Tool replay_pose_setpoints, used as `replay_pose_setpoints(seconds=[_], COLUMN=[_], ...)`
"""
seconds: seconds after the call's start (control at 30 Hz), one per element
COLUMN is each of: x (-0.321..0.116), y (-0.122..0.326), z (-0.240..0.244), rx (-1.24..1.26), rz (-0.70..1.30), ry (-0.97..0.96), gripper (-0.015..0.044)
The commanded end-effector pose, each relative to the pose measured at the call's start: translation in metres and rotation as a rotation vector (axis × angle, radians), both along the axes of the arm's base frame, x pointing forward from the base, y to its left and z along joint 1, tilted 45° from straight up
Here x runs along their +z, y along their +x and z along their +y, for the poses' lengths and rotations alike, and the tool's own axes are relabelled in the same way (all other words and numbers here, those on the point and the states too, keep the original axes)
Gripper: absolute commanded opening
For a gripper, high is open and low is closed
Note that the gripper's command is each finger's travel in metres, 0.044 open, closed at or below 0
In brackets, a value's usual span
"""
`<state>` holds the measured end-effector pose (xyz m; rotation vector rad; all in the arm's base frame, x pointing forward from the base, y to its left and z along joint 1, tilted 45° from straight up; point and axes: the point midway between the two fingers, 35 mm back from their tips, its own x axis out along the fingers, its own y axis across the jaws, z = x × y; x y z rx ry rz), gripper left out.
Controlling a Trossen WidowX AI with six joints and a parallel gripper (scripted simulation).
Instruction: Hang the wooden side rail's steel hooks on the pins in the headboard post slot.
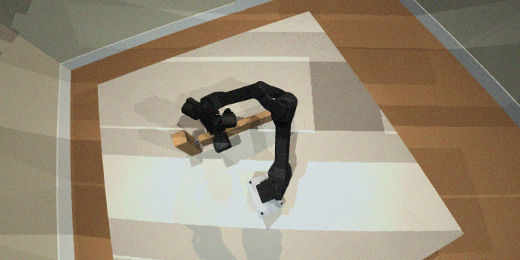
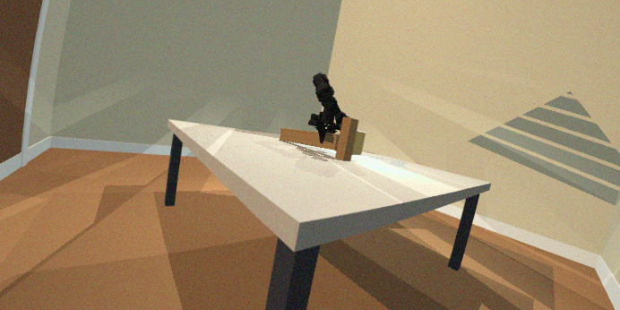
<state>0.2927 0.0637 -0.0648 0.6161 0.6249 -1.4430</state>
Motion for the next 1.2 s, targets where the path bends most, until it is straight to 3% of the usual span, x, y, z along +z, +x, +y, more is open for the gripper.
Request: replay_pose_setpoints(seconds=[0.0, 1.17], x=[-0.0005, -0.0021], y=[0.0009, 0.0015], z=[0.0047, 0.0077], rx=[0.005, 0.005], rz=[-0.008, -0.008], ry=[0.007, 0.007], gripper=[0.0, 0.0])
